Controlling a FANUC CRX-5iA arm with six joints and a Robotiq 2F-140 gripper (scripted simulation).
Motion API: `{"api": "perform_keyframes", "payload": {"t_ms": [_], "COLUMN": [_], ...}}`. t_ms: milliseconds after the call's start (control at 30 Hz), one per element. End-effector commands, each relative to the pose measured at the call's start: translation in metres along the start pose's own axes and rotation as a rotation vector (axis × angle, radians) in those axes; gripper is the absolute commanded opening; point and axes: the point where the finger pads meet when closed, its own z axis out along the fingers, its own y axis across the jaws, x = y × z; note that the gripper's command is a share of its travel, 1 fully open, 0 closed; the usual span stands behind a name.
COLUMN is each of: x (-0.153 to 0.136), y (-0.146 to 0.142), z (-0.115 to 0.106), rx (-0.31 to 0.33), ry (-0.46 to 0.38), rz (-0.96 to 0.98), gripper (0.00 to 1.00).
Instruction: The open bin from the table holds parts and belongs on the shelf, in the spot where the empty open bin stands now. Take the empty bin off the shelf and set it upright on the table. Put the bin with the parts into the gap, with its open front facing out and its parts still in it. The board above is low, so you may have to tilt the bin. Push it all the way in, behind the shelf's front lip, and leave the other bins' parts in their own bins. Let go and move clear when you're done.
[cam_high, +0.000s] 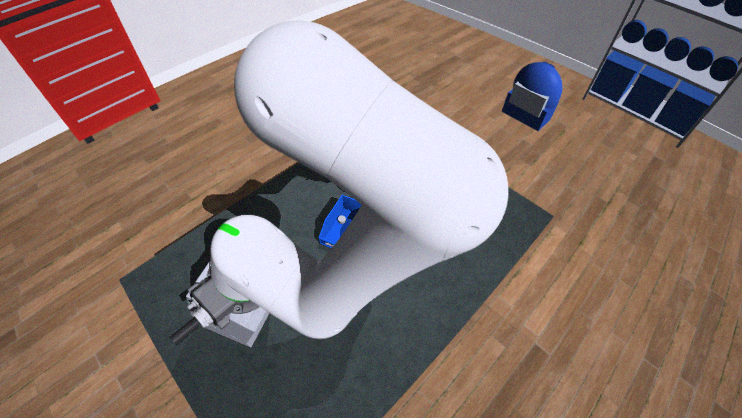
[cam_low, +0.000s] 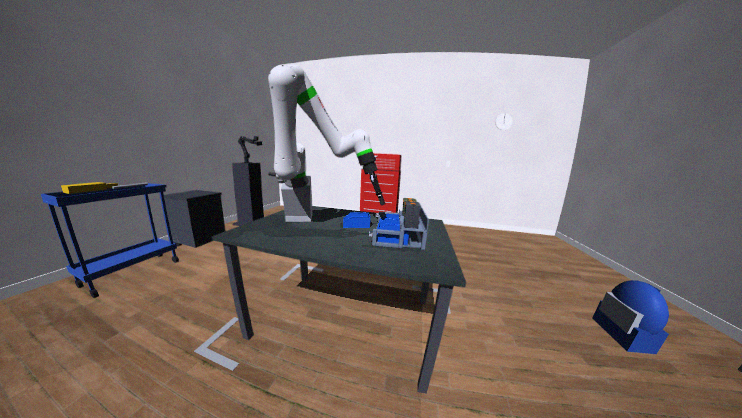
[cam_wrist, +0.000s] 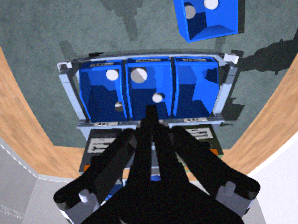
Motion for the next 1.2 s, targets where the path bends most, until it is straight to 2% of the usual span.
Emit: {"api": "perform_keyframes", "payload": {"t_ms": [0,167,433,500,633,767,1067,1167], "x": [-0.001,-0.001,-0.001,-0.001,-0.001,-0.001,0.002,0.010], "y": [0.000,-0.001,0.000,0.000,0.000,0.000,0.002,0.007], "z": [0.000,0.000,0.000,0.000,0.000,0.001,0.000,-0.004], "rx": [0.000,0.001,0.004,0.004,0.005,0.005,0.004,0.000], "ry": [0.029,0.112,0.307,0.307,0.371,0.397,0.400,0.400], "rz": [0.000,0.000,0.000,0.000,0.000,0.000,-0.005,-0.021], "gripper": [0.10,0.10,0.10,0.10,0.10,0.10,0.10,0.10]}}
